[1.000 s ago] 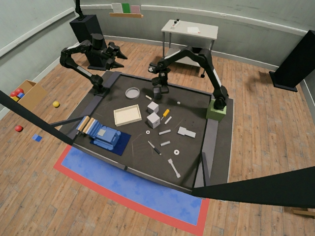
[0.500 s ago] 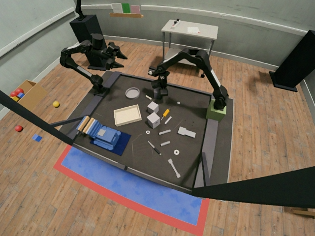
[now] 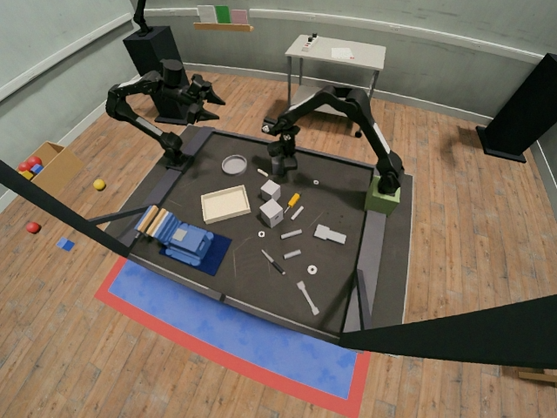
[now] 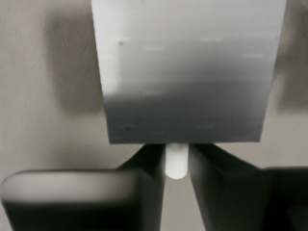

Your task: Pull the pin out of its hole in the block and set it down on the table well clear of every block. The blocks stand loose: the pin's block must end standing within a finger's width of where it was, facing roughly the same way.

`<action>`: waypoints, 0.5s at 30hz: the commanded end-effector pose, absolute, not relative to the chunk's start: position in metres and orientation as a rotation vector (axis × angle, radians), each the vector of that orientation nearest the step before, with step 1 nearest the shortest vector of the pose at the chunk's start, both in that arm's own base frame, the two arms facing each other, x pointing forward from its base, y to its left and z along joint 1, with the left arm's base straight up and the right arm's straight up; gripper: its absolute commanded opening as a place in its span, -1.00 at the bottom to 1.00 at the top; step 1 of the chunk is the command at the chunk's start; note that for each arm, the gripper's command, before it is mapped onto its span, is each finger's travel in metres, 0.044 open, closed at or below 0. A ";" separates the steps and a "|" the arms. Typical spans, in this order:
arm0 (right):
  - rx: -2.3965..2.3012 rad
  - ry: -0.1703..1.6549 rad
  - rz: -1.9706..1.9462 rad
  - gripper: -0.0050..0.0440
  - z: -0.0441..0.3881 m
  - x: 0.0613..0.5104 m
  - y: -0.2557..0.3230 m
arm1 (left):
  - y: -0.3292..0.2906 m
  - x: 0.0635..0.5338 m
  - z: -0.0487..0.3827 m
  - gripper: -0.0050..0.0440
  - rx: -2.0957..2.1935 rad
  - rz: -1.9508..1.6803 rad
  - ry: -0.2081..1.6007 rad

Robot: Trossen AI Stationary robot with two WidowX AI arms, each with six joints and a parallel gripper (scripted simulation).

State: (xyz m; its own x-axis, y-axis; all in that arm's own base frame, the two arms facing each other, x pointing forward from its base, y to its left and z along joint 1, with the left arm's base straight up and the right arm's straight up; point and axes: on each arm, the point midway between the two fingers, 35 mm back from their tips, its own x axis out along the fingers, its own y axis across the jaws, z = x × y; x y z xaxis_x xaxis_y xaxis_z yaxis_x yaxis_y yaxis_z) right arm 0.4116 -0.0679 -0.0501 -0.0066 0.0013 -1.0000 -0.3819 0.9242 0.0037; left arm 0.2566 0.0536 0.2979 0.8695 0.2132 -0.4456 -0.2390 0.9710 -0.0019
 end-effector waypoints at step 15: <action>-0.377 1.660 0.222 -0.73 -0.038 0.419 -0.066 | 0.053 0.256 0.305 0.84 -0.053 0.234 0.437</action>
State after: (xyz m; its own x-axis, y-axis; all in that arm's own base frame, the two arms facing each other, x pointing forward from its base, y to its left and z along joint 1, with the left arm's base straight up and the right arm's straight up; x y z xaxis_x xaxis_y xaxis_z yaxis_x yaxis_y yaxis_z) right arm 0.4116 -0.0679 -0.0479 -0.0681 -0.0642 -0.9956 -0.3785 0.9250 -0.0338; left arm 0.2566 0.0536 0.2979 0.8695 0.2132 -0.4456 -0.2390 0.9710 -0.0019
